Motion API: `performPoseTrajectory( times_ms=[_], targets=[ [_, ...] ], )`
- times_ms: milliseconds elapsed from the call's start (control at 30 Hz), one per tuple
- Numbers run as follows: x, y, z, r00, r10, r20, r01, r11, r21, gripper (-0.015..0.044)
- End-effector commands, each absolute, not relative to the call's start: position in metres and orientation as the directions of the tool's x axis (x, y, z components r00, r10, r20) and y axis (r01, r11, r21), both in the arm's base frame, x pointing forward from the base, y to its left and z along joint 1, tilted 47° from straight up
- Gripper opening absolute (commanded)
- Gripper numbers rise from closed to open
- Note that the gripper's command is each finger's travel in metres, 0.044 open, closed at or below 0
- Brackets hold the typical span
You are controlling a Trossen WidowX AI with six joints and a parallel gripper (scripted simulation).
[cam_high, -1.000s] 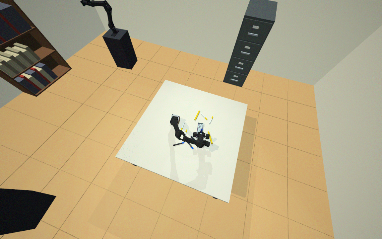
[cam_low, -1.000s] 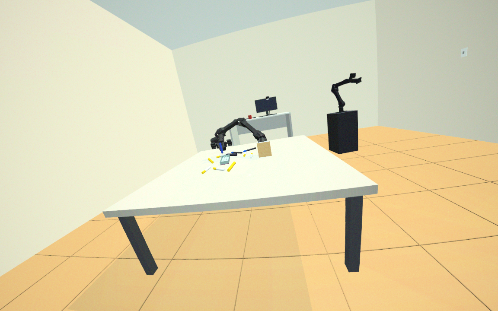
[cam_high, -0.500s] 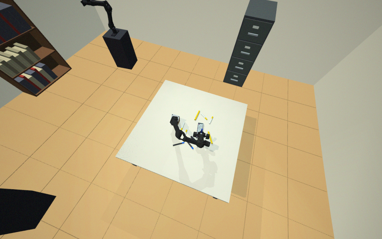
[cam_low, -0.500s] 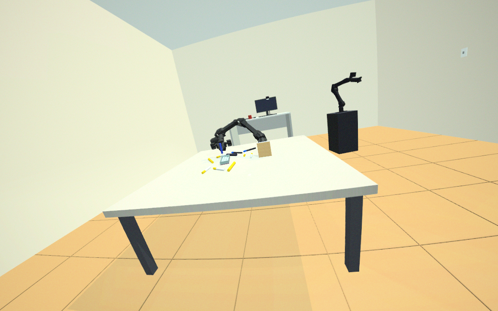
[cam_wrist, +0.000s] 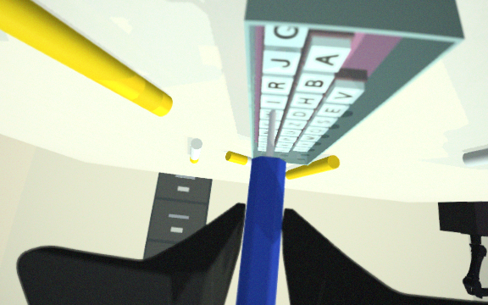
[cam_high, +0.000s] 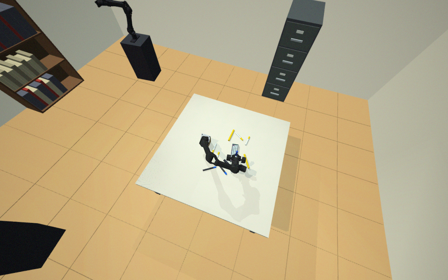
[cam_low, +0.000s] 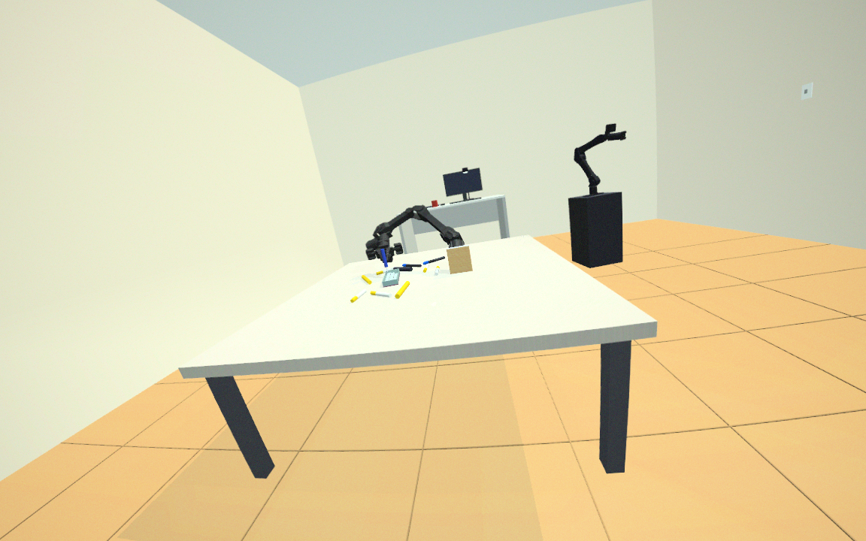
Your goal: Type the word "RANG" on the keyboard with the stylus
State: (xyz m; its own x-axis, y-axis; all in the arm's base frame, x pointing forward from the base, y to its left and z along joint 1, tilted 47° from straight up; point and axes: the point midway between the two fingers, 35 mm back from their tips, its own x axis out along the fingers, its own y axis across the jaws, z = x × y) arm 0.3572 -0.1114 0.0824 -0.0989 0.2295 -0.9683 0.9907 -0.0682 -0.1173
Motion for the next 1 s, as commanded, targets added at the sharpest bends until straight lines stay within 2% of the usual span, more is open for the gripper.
performPoseTrajectory(
  times_ms=[0,967],
  targets=[
    [0.3571,-0.112,0.0826,-0.1,0.228,-0.969,0.991,-0.064,-0.118,0.0081],
    [0.3548,-0.1191,0.0759,-0.101,0.227,-0.969,0.991,-0.064,-0.118,0.0081]
  ],
)
